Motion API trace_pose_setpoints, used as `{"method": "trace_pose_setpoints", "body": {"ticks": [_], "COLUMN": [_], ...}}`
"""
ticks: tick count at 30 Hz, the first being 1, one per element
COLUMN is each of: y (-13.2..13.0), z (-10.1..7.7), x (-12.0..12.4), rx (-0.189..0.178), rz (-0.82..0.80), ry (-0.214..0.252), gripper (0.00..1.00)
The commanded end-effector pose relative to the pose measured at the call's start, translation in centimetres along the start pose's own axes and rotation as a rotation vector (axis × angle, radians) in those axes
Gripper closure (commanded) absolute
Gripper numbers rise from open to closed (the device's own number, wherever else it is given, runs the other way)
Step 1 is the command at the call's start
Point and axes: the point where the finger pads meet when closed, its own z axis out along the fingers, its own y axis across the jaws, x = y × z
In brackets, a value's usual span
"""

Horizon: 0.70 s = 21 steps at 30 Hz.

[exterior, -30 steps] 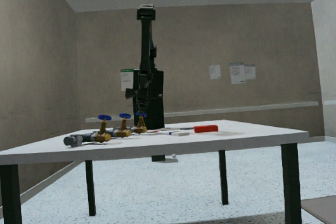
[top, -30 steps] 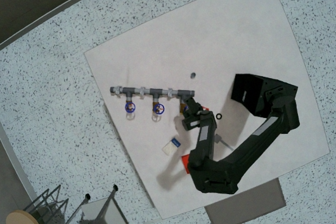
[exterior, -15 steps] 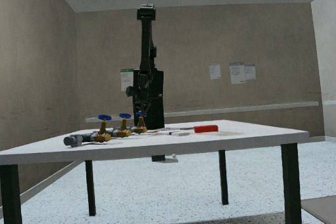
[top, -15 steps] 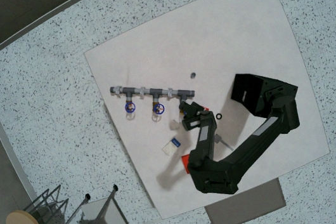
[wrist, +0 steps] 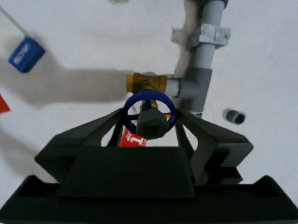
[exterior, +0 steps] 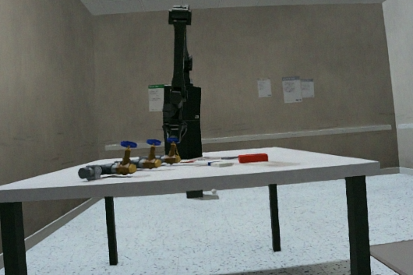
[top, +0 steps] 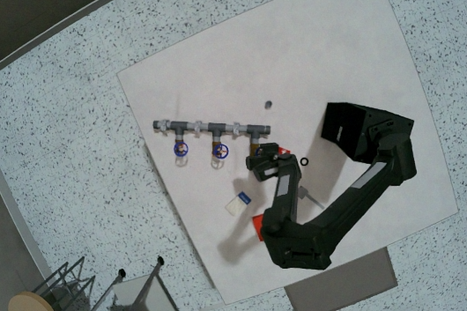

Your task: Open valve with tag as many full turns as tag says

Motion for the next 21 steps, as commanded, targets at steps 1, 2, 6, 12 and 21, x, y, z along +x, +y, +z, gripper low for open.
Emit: {"method": "trace_pose_setpoints", "body": {"ticks": [1,2,6,12,21], "y": [-0.09,-0.1,-0.12,-0.16,-0.21], "z": [0.23,0.23,0.23,0.23,0.23], "x": [0.22,0.22,0.21,0.2,0.2], "rx": [-0.003,-0.002,-0.002,-0.001,0.0], "rz": [-0.35,-0.394,-0.526,-0.813,-1.214], "ry": [-0.003,-0.004,-0.004,-0.004,-0.005], "gripper": [1.0,1.0,1.0,1.0,1.0]}}
